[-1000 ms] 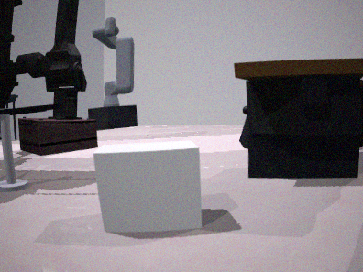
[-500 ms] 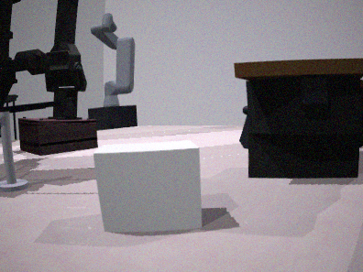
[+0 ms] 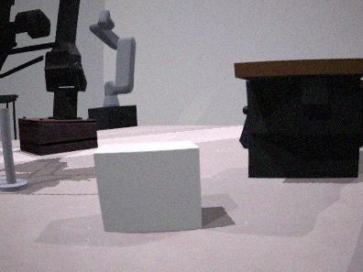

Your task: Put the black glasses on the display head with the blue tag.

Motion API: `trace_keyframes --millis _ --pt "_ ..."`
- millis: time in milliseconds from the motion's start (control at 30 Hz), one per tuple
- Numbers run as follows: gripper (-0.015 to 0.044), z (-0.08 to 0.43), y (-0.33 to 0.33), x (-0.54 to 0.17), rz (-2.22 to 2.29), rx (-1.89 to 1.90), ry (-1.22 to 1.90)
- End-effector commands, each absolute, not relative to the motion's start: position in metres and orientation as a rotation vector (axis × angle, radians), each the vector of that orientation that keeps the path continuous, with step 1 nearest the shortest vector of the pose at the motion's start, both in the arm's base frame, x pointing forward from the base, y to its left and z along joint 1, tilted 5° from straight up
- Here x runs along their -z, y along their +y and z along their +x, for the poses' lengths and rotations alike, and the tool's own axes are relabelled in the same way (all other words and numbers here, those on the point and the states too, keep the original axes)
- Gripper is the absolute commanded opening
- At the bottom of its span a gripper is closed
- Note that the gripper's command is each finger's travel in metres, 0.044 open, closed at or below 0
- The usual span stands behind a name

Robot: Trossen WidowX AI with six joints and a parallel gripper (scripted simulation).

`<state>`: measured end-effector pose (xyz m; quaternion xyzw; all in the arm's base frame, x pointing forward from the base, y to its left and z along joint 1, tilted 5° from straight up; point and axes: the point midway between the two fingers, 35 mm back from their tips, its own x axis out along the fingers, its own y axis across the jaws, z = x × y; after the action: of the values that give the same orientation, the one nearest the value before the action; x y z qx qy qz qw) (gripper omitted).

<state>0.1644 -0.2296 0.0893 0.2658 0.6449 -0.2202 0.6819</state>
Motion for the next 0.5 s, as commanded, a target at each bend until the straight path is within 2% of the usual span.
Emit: trace_keyframes --millis 0,467 --pt "0.0000 0.170 -0.233 -0.092 0.593 0.493 1.445" --pt "0.0000 0.229 -0.253 -0.097 0.592 0.492 1.440"
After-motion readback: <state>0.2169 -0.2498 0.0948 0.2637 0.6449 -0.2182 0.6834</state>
